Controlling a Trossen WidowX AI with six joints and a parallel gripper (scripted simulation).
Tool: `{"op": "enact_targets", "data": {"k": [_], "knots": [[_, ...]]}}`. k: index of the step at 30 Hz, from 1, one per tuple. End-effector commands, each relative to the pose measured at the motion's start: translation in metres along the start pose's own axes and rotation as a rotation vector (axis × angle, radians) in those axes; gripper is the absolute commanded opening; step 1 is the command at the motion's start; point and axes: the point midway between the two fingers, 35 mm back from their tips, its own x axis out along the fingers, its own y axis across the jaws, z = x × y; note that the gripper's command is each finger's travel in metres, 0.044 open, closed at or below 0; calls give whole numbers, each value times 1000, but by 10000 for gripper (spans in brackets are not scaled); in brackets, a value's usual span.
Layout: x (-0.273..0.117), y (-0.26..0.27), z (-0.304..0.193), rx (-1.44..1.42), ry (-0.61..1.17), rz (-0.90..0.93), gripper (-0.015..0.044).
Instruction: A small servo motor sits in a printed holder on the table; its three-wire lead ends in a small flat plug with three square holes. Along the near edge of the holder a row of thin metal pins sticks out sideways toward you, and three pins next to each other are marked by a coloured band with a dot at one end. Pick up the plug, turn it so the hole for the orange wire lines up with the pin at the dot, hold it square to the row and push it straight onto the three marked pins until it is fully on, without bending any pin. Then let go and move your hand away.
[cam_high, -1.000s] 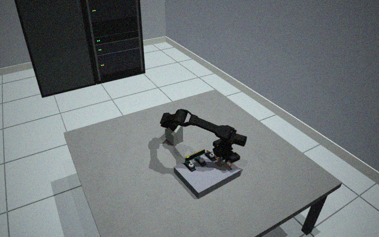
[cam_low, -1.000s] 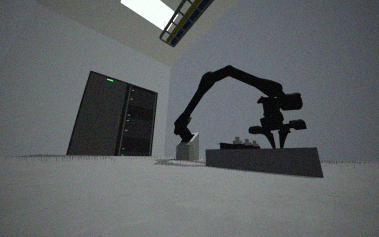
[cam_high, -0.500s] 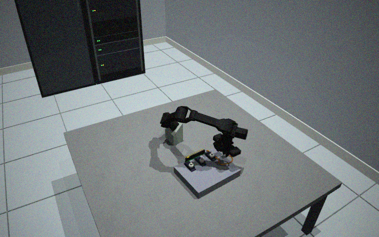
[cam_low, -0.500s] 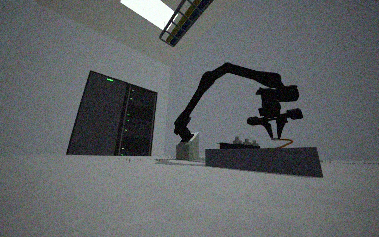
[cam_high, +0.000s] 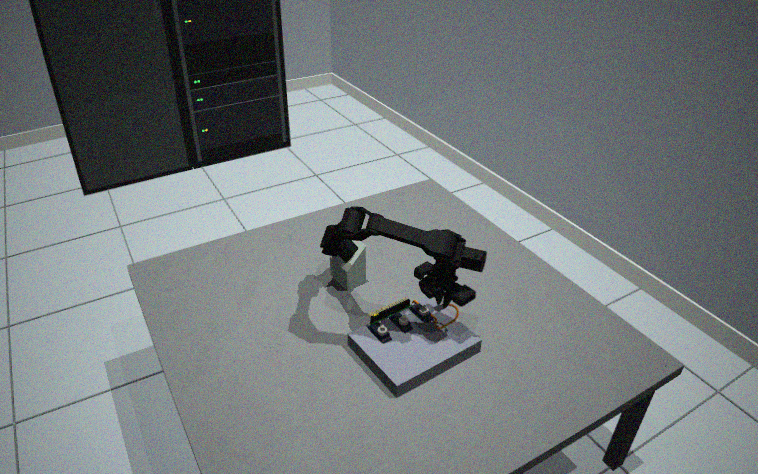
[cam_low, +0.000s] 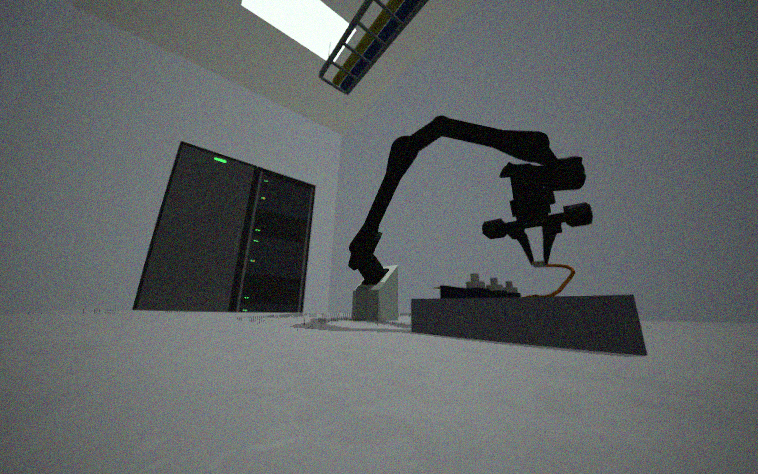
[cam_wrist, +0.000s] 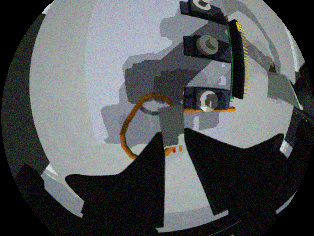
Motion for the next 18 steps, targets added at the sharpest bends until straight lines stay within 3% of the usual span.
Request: {"op": "enact_targets", "data": {"k": [1, 18], "knots": [[-6, -12, 14, -109, 2, 1, 0], [-17, -67, 63, -531, 1, -1, 0]]}}
